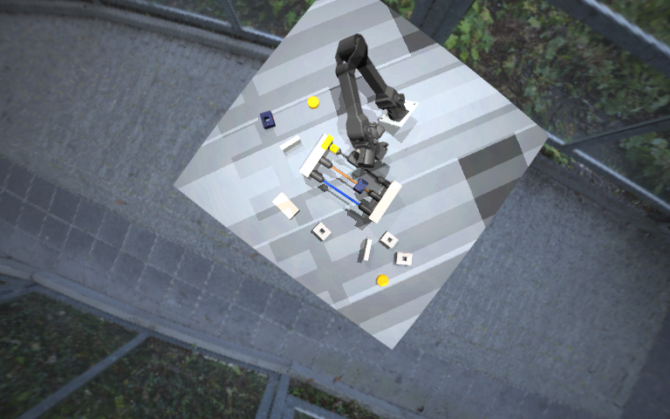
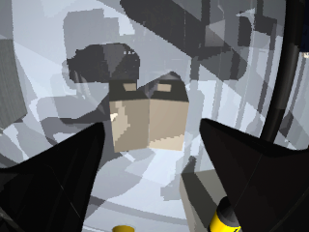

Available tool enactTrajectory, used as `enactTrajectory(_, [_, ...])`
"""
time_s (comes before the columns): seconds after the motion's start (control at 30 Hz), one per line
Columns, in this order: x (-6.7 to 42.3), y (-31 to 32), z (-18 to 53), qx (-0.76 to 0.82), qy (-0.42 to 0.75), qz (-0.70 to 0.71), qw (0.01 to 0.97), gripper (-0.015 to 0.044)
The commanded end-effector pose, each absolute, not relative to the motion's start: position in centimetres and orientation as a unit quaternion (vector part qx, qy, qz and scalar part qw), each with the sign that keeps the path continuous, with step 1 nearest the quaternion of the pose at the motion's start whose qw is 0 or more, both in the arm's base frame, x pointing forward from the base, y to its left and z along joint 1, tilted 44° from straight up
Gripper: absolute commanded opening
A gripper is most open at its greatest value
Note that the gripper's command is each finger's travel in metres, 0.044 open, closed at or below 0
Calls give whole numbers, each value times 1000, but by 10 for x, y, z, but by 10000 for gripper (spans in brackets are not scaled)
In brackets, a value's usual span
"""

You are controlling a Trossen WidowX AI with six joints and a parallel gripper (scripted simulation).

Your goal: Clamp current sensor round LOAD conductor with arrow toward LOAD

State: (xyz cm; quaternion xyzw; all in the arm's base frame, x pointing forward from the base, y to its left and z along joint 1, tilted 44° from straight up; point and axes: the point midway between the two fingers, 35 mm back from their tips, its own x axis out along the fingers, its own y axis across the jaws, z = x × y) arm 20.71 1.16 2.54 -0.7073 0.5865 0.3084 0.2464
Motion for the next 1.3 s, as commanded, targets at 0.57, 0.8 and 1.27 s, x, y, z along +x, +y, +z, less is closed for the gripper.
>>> enactTrajectory(0.57, [207,7,22,-707,587,308,246,227])
enactTrajectory(0.8, [208,11,25,-707,587,309,246,121])
enactTrajectory(1.27, [207,60,69,-706,585,314,246,0])
